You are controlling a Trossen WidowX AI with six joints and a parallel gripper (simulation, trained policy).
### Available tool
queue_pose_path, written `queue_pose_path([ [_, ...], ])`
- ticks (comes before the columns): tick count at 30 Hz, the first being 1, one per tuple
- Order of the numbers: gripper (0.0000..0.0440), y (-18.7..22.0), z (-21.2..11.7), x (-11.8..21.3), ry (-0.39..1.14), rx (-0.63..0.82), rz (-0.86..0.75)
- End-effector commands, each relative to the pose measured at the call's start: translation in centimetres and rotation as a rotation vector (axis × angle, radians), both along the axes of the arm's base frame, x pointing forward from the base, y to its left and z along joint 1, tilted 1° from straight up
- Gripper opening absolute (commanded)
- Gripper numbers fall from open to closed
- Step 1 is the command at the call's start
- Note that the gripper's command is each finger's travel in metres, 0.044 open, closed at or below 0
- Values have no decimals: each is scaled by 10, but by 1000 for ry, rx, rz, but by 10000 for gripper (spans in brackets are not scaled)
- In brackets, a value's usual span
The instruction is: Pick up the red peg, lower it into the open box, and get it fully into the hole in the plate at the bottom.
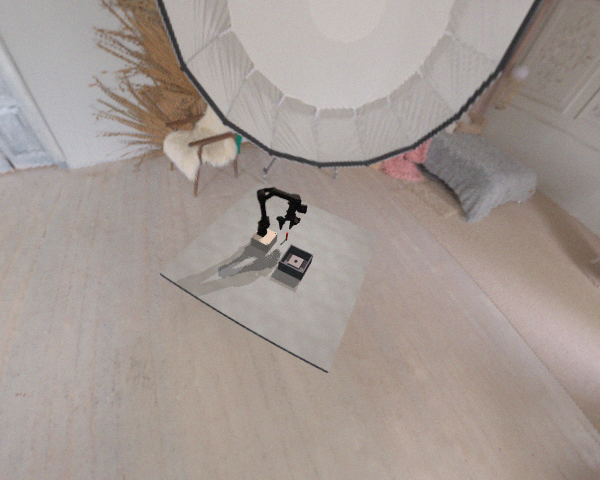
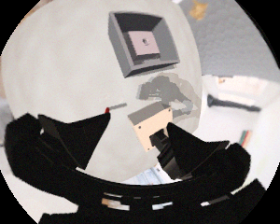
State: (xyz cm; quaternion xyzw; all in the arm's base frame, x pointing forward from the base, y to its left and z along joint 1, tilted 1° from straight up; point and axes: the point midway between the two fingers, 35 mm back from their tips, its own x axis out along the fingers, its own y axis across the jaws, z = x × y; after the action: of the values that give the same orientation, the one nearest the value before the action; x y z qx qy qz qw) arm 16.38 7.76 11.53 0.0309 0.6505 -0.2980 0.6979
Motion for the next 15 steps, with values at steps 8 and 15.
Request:
queue_pose_path([
  [8,440,17,-46,-10,64,37,-92],
  [15,440,28,-76,-7,59,76,-122],
])
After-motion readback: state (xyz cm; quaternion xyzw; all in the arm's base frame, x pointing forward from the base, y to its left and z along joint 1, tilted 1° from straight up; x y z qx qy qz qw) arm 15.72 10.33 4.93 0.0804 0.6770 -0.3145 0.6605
